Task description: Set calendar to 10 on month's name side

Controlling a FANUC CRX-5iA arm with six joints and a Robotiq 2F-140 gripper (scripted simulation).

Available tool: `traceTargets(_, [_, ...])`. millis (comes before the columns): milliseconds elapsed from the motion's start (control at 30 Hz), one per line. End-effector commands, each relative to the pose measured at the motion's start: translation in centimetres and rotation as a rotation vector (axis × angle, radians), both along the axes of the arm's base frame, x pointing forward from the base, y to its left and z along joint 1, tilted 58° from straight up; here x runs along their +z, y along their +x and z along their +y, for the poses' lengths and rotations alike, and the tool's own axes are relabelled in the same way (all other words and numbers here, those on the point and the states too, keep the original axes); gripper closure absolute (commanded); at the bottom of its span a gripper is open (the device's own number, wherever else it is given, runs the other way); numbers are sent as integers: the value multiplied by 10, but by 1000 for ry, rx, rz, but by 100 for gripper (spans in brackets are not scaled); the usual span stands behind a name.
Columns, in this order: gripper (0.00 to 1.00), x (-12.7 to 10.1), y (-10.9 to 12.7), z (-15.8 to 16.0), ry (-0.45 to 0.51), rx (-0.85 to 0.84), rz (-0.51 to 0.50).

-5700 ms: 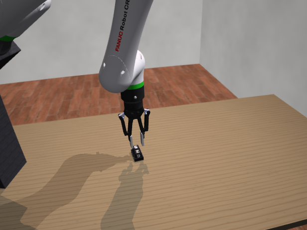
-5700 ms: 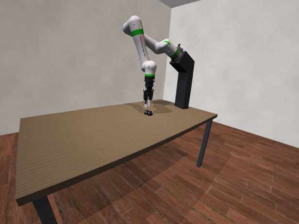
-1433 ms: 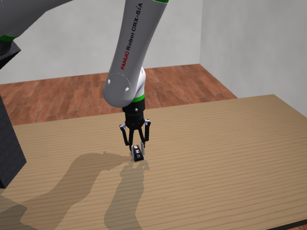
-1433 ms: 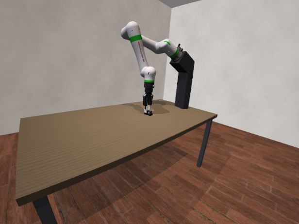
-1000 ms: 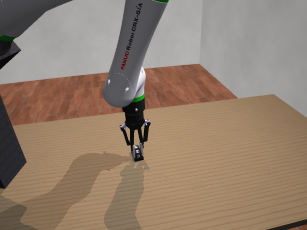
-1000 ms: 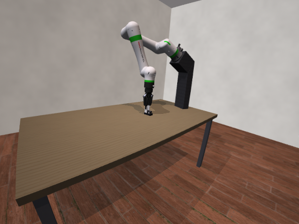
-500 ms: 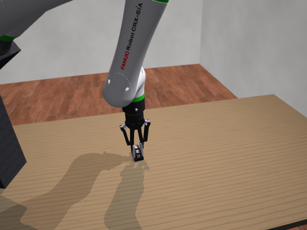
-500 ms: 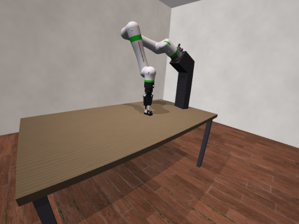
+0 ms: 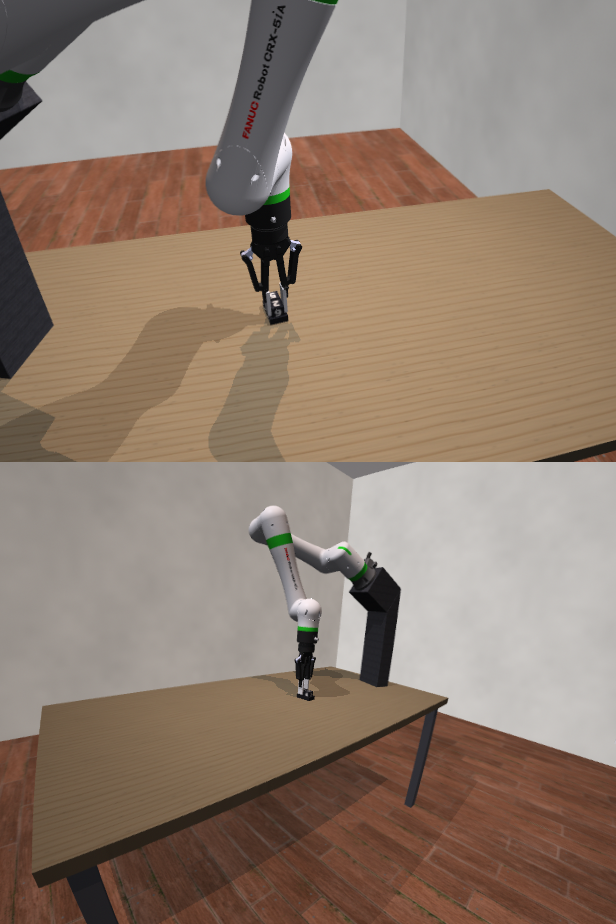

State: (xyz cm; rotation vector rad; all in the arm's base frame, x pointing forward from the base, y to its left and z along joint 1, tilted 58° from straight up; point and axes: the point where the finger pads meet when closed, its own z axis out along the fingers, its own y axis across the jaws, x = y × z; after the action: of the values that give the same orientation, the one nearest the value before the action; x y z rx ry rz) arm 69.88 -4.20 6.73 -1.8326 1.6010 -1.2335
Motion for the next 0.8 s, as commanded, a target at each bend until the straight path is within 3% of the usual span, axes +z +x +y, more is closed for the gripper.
traceTargets(0, [84,3,-4,1,0,0,0])
traceTargets(133, [84,8,-12,4,0,0,0])
traceTargets(500, [84,46,-73,21,0,0,0])
traceTargets(767, [84,51,-81,24,0,0,0])
